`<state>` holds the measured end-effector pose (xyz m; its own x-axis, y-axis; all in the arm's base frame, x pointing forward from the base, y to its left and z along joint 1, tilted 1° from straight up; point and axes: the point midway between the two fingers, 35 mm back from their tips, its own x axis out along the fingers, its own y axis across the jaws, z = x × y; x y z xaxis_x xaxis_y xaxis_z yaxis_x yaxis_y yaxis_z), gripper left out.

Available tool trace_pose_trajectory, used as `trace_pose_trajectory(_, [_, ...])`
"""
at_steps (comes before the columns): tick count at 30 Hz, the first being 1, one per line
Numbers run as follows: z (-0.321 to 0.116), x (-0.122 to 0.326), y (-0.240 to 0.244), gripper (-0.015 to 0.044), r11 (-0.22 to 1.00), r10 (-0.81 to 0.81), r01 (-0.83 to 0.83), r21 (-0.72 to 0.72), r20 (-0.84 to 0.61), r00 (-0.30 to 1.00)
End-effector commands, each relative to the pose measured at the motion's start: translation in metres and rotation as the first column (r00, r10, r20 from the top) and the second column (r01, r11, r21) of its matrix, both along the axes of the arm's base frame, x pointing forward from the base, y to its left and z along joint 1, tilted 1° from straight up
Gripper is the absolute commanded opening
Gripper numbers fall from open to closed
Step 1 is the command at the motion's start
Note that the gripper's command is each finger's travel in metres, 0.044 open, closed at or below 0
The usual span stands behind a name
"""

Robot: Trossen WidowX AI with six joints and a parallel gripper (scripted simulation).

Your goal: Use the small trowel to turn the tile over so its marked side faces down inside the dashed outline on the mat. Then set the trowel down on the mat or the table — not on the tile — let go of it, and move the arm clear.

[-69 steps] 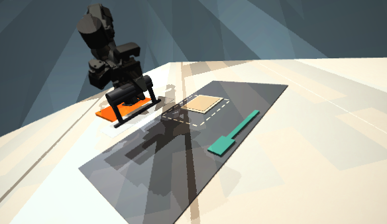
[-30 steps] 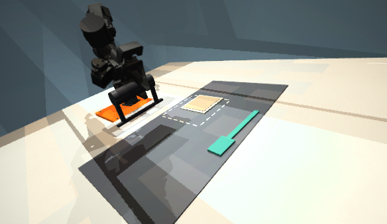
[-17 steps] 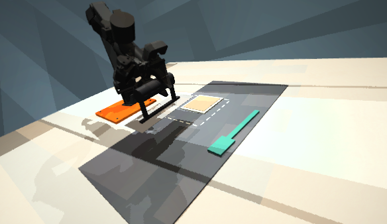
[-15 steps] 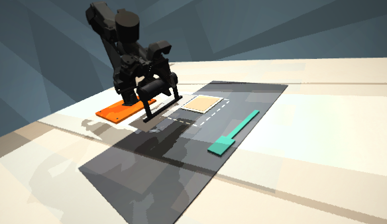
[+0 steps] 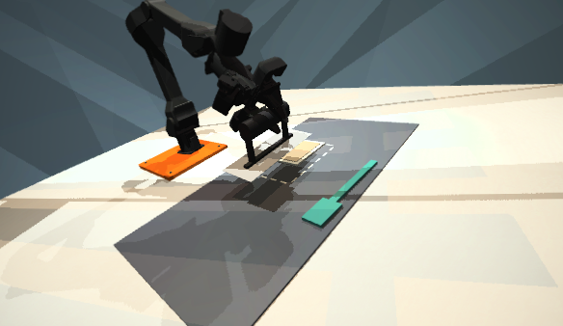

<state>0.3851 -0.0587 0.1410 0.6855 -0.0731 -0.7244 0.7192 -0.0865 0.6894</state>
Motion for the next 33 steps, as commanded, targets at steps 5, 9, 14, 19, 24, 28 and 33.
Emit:
trace_pose_trajectory(5, [0.001, 0.018, 0.038, 0.0, 1.0, -0.018, 0.018, -0.002, 0.006, 1.0])
trace_pose_trajectory(9, [-0.001, 0.022, 0.058, 0.0, 1.0, -0.024, 0.024, -0.002, 0.003, 1.0])
trace_pose_trajectory(14, [-0.005, 0.026, 0.084, 0.0, 1.0, -0.027, 0.027, -0.004, 0.002, 1.0])
trace_pose_trajectory(19, [-0.008, 0.027, 0.112, 0.0, 1.0, -0.015, 0.015, -0.012, 0.0, 1.0])
trace_pose_trajectory(24, [-0.011, 0.025, 0.14, 0.0, 1.0, -0.002, 0.002, -0.021, 0.002, 1.0])
trace_pose_trajectory(28, [-0.013, 0.024, 0.161, 0.0, 1.0, 0.001, -0.001, -0.025, 0.008, 1.0])
trace_pose_trajectory(33, [-0.015, 0.02, 0.186, 0.0, 1.0, 0.001, 0.0, -0.028, 0.021, 1.0])
